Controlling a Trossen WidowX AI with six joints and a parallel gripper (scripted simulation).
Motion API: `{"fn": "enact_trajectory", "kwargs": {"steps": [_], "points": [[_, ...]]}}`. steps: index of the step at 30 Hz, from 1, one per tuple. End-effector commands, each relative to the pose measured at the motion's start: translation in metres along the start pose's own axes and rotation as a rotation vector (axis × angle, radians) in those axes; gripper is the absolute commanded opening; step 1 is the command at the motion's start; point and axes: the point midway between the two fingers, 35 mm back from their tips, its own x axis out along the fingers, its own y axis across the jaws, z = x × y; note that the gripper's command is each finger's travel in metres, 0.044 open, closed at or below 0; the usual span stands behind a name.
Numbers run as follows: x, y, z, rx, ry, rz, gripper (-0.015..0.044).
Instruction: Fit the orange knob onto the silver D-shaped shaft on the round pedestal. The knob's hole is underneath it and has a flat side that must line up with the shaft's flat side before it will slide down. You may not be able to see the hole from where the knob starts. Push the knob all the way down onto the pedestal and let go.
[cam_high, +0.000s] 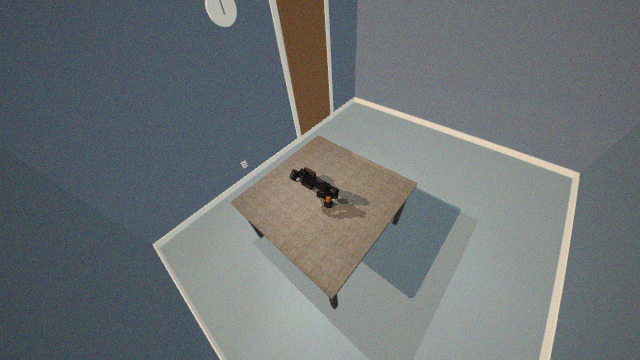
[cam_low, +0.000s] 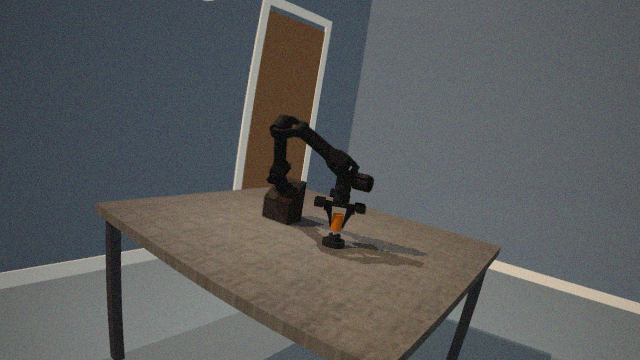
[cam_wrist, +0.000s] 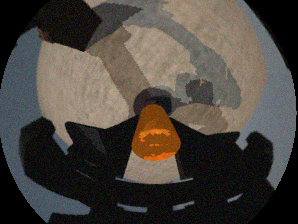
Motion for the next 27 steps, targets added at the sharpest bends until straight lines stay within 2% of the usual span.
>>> {"fn": "enact_trajectory", "kwargs": {"steps": [1, 5, 10, 27], "points": [[-0.0033, 0.0005, 0.0012, -0.003, 0.003, 0.0, 0.0], [-0.0045, 0.0004, 0.0024, -0.028, 0.003, 0.0, 0.0], [-0.0047, -0.0009, 0.0024, -0.202, 0.003, 0.001, 0.0], [-0.0029, -0.0001, 0.0002, -0.212, 0.003, 0.001, 0.0]]}}
